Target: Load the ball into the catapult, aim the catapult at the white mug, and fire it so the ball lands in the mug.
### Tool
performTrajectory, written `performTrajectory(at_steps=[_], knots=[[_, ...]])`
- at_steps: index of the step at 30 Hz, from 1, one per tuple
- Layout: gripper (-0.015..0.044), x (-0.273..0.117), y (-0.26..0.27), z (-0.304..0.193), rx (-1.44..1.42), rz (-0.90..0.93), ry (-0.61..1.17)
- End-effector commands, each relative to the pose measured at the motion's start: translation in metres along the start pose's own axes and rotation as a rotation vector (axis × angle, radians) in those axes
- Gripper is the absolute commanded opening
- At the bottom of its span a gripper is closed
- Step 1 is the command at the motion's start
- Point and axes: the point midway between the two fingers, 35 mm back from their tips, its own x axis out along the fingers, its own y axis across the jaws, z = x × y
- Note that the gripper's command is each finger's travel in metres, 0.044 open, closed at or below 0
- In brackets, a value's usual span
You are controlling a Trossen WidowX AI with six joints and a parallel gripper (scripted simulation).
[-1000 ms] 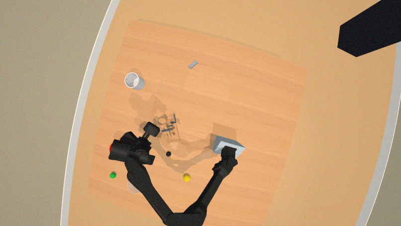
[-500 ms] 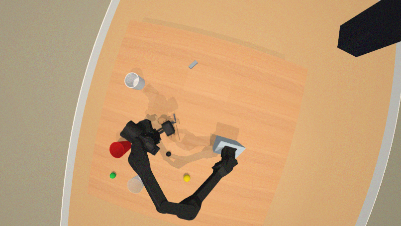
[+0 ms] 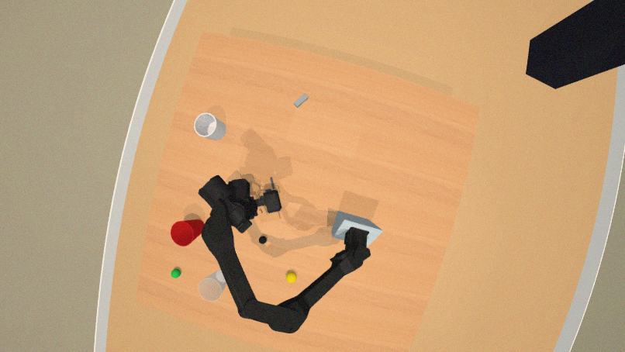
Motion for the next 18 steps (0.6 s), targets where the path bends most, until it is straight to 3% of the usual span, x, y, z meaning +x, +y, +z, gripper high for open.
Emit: performTrajectory(at_steps=[1,13,18], knots=[[0.0309,0.0008,-0.0013,0.0001,0.014,-0.006,0.004],[0.0000,0.0008,-0.0013,0.0001,0.014,-0.006,0.004],[0.0000,0.0008,-0.0013,0.0001,0.014,-0.006,0.004]])
